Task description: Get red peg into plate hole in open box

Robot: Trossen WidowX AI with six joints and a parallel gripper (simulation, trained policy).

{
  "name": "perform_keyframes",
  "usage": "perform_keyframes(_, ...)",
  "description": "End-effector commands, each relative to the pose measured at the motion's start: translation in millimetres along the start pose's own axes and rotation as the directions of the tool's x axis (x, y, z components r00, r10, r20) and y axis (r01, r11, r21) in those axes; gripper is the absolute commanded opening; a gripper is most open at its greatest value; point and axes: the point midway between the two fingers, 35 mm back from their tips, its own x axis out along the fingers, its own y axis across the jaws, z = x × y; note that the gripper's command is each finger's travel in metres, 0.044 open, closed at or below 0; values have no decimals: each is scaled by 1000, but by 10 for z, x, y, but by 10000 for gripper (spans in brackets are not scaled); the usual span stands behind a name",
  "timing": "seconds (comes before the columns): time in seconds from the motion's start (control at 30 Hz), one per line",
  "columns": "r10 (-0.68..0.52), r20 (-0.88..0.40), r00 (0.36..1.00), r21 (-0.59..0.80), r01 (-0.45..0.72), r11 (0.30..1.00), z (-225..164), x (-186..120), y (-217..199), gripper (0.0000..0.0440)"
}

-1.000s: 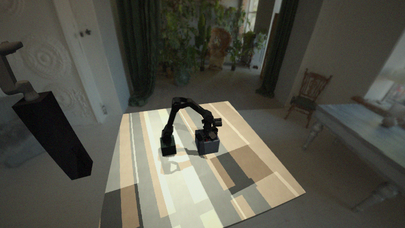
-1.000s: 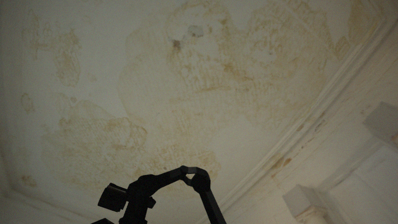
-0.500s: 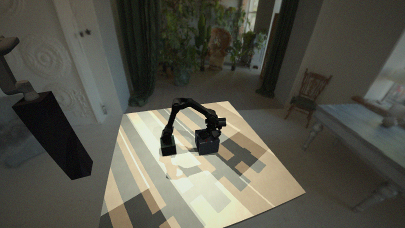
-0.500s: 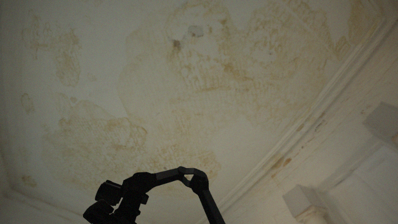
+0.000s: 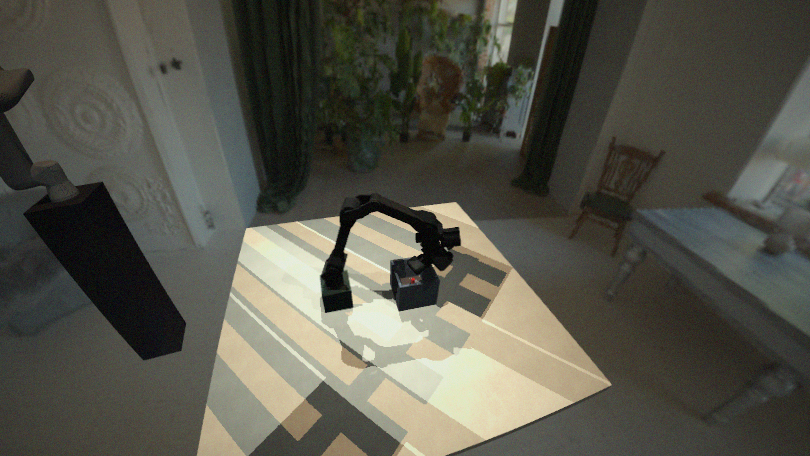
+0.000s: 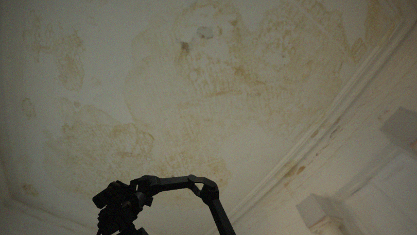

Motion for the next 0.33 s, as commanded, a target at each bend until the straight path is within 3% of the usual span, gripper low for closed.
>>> perform_keyframes(0.0, 58, 0, 998, -27, -58, 998, 29, -195, 135, 171)
perform_keyframes(0.3, 213, -10, 977, -112, -212, 971, 18, -814, 424, 146)
